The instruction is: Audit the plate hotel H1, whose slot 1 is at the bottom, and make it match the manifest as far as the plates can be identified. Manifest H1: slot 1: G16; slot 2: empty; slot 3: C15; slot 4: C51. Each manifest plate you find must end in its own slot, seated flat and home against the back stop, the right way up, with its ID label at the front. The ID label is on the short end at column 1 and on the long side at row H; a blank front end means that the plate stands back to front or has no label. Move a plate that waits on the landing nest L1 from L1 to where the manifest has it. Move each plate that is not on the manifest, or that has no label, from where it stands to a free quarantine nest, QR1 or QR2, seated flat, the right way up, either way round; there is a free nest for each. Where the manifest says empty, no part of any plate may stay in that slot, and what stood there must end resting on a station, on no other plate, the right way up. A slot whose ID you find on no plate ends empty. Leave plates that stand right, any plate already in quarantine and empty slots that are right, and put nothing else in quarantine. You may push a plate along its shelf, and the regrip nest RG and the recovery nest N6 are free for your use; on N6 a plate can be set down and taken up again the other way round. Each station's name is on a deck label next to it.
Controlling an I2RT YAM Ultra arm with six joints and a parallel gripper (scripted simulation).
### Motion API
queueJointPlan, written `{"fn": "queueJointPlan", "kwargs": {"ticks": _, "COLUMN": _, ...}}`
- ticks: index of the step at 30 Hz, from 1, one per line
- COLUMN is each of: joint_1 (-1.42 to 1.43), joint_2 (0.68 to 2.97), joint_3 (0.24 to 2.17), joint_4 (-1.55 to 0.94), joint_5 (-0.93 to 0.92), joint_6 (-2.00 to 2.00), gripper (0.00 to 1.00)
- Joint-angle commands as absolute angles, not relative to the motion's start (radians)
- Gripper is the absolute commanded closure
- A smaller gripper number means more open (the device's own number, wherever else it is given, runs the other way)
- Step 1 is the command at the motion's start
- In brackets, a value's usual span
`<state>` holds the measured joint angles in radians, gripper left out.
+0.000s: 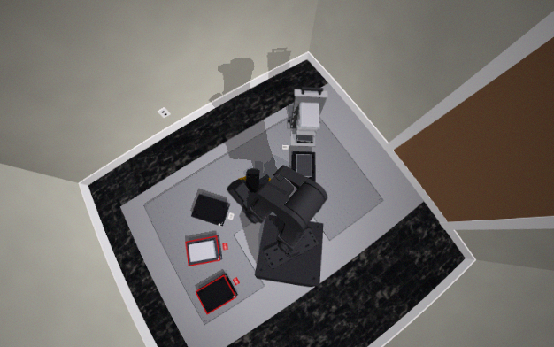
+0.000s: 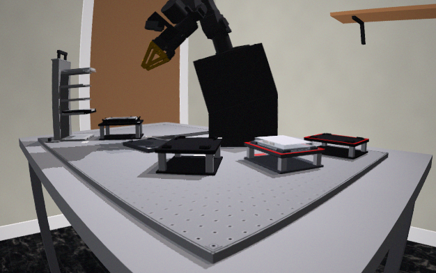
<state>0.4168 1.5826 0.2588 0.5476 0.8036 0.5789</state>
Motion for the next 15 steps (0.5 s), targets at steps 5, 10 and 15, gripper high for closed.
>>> {"fn": "queueJointPlan", "kwargs": {"ticks": 5, "joint_1": 0.324, "joint_2": 1.547, "joint_3": 0.245, "joint_4": 0.622, "joint_5": 0.715, "joint_6": 0.454, "gripper": 0.00}}
{"fn": "queueJointPlan", "kwargs": {"ticks": 10, "joint_1": 0.256, "joint_2": 1.526, "joint_3": 0.231, "joint_4": 0.650, "joint_5": 0.661, "joint_6": 0.399, "gripper": 0.00}}
{"fn": "queueJointPlan", "kwargs": {"ticks": 15, "joint_1": 0.169, "joint_2": 1.504, "joint_3": 0.220, "joint_4": 0.676, "joint_5": 0.591, "joint_6": 0.336, "gripper": 0.00}}
